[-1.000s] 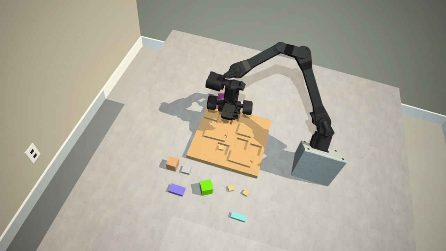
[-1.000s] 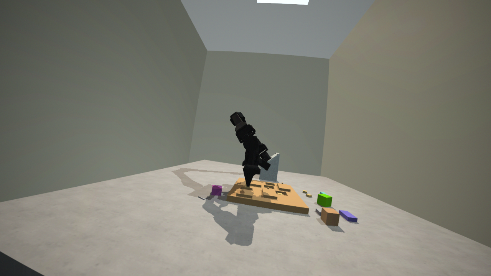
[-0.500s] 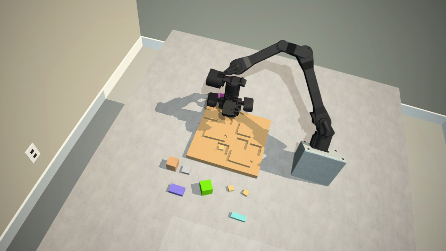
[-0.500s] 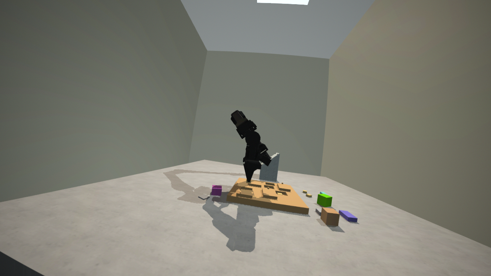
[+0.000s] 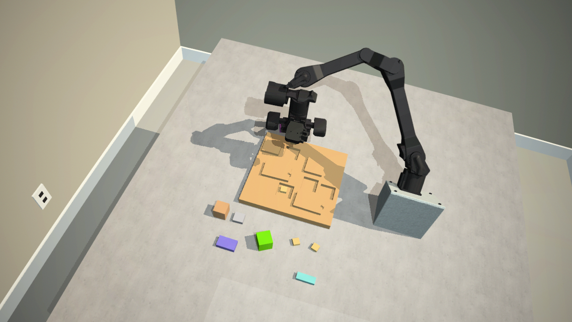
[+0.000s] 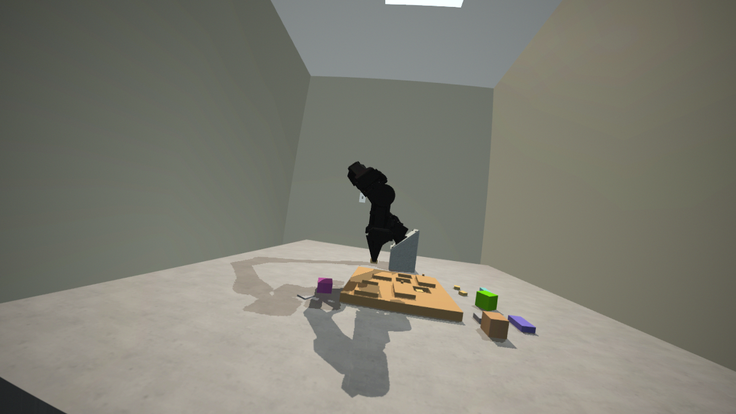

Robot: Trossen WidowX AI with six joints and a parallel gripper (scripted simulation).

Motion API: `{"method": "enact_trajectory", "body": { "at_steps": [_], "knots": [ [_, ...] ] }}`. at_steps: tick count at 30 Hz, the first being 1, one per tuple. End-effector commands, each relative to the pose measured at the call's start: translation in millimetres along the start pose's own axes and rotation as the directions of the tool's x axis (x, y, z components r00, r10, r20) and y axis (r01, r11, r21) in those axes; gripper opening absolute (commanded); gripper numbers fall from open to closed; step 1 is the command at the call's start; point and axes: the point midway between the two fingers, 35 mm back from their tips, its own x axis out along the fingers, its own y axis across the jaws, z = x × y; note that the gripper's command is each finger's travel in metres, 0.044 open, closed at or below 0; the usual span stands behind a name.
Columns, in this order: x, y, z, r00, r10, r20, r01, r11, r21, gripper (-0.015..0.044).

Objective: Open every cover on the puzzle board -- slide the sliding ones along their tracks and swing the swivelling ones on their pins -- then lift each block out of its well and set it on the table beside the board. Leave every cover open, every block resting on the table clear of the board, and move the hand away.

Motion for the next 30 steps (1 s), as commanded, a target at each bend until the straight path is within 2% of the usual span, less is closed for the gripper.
{"method": "enact_trajectory", "body": {
  "at_steps": [1,7,30],
  "knots": [
    [-12,0,-1,1.000,-0.006,-0.001,0.006,1.000,0.005,0.0080],
    [-20,2,-3,1.000,-0.006,0.000,0.006,1.000,0.004,0.0080],
    [-20,57,-74,1.000,-0.006,0.006,0.006,1.000,0.004,0.0080]
  ]
}}
